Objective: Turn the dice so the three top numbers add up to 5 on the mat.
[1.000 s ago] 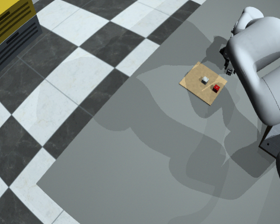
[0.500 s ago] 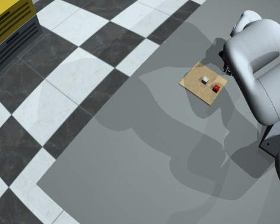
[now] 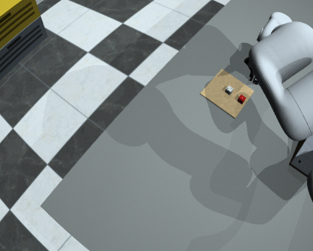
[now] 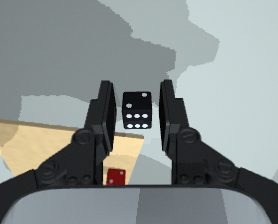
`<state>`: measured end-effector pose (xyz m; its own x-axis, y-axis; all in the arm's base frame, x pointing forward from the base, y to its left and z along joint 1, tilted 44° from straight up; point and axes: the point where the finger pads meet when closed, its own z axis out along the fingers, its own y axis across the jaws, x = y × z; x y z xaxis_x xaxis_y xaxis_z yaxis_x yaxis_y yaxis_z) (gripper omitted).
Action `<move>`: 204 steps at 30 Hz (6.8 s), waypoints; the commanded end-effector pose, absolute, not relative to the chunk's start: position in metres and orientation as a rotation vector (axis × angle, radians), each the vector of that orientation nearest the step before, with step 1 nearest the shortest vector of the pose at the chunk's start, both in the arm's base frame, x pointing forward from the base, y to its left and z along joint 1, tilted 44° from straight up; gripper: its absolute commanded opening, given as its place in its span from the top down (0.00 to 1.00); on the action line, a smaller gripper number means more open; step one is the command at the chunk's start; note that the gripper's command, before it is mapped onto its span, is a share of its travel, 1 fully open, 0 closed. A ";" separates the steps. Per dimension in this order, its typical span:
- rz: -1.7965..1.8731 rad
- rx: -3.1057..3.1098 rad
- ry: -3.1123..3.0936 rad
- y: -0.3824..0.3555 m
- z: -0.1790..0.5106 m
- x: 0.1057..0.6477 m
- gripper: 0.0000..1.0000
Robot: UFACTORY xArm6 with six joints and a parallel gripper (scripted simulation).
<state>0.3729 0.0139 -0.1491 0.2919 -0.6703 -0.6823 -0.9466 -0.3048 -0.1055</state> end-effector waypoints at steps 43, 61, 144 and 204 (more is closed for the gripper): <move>0.725 -2.067 1.440 0.013 -0.149 0.374 0.85; 0.725 -2.067 1.440 0.012 -0.147 0.375 0.85; 0.082 -2.376 -0.257 0.122 0.072 0.432 0.85; -1.128 -1.967 0.025 0.146 0.090 0.416 0.85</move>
<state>0.4182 0.1427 0.0899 0.6968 -0.2986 0.6521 0.3518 -0.6500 -0.6736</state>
